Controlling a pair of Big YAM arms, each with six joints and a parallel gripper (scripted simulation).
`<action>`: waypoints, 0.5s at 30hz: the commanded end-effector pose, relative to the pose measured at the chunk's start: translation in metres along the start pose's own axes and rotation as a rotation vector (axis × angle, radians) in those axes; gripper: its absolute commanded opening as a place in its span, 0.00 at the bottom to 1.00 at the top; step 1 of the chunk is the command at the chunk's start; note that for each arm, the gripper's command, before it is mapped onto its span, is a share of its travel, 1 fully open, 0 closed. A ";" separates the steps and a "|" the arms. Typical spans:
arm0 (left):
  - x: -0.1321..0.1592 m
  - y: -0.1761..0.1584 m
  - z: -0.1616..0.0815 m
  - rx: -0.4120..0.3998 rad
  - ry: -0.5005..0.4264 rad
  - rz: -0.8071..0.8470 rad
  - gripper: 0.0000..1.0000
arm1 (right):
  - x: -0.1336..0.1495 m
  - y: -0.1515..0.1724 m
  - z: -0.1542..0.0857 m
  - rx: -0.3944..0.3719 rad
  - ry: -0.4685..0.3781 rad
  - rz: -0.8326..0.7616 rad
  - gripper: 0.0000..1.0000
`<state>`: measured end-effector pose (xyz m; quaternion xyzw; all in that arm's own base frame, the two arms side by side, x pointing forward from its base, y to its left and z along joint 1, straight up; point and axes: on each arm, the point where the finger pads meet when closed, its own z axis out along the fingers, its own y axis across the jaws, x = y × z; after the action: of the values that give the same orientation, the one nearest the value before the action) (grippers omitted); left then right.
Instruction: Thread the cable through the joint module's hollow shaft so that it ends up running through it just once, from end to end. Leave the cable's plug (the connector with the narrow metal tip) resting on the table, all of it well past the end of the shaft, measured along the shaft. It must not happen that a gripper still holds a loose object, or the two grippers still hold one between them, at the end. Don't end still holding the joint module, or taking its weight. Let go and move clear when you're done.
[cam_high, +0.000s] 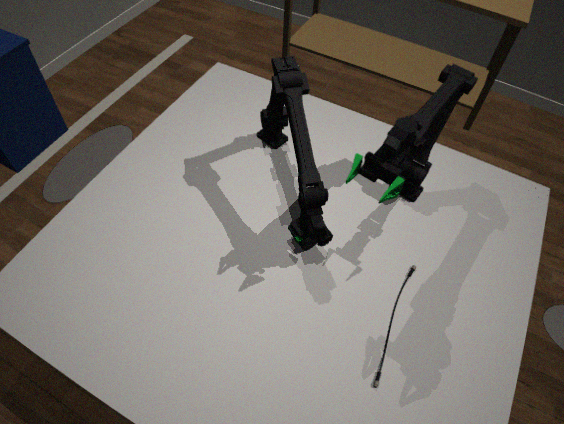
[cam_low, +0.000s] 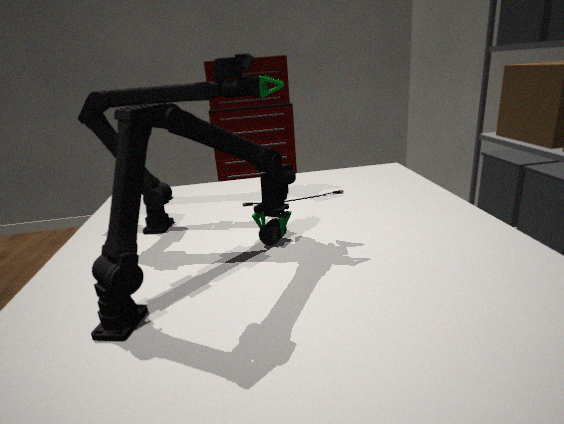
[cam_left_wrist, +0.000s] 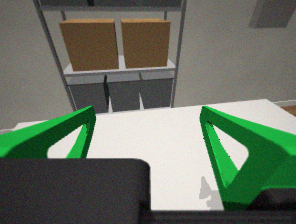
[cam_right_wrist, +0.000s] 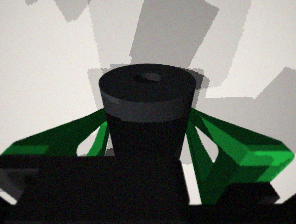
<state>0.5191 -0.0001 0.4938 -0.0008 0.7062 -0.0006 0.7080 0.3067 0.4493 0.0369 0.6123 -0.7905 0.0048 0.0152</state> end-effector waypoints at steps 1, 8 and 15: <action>-0.012 -0.003 -0.001 0.004 -0.035 0.014 1.00 | -0.029 -0.018 -0.076 0.051 -0.155 0.003 0.70; -0.012 -0.003 -0.001 0.004 -0.035 0.014 1.00 | -0.029 -0.018 -0.076 0.051 -0.155 0.004 0.70; -0.012 -0.003 -0.001 0.004 -0.035 0.014 1.00 | -0.027 -0.019 -0.074 0.043 -0.122 -0.050 0.70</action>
<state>0.5191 -0.0001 0.4938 -0.0008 0.7062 -0.0006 0.7080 0.3053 0.4449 0.0373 0.6220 -0.7826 0.0072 0.0240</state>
